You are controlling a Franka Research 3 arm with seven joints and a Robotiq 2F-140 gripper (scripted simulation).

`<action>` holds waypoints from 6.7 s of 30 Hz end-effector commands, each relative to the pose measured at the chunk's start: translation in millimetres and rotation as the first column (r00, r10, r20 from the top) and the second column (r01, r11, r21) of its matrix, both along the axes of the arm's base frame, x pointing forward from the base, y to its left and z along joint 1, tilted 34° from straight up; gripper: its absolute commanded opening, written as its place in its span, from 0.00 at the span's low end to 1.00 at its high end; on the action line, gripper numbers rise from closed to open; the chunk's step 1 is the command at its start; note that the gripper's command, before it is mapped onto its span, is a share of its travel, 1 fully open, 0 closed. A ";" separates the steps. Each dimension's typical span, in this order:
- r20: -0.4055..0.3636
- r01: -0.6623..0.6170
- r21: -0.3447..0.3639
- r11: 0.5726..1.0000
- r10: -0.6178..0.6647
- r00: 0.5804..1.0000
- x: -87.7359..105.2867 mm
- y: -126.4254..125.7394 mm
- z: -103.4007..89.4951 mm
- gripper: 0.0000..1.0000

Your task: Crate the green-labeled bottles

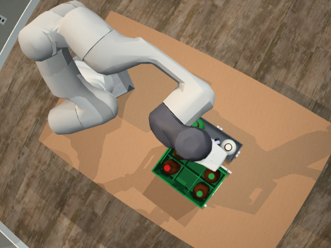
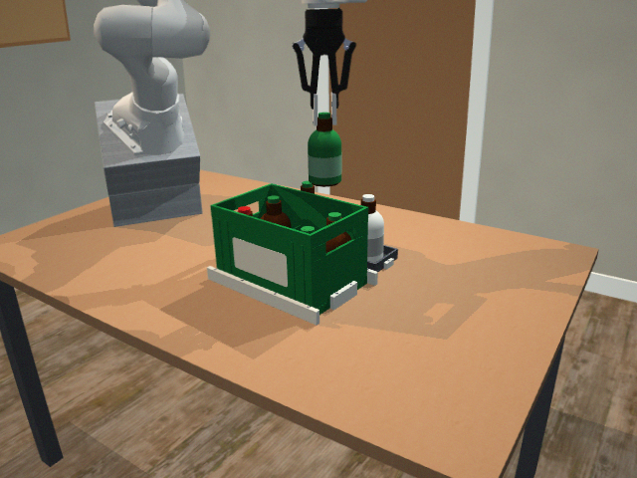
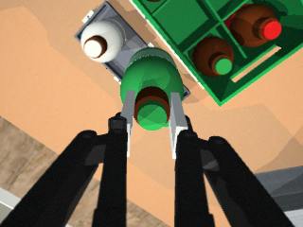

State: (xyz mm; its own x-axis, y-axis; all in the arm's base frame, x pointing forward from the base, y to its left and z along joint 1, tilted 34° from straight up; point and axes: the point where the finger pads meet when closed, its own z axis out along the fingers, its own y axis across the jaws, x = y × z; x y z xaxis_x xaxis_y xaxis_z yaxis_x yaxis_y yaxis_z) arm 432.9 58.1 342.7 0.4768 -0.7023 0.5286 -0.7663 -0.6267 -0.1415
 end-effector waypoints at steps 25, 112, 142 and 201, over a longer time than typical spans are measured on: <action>0.002 -0.021 -0.014 1.000 0.021 1.000 -7.1 -51.2 20.1 0.00; 0.002 -0.021 -0.014 1.000 0.021 1.000 -26.9 -165.4 56.4 0.00; 0.002 -0.021 -0.014 1.000 0.021 1.000 -27.1 -166.1 56.7 0.00; 0.002 -0.021 -0.014 1.000 0.021 1.000 -26.6 -170.1 58.1 0.00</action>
State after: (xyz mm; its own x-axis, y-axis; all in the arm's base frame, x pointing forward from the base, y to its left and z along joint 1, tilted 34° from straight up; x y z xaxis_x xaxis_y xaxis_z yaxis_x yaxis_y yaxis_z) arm 404.4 -111.1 394.6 0.4910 -0.6929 0.5280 -0.7578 -0.6387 -0.1334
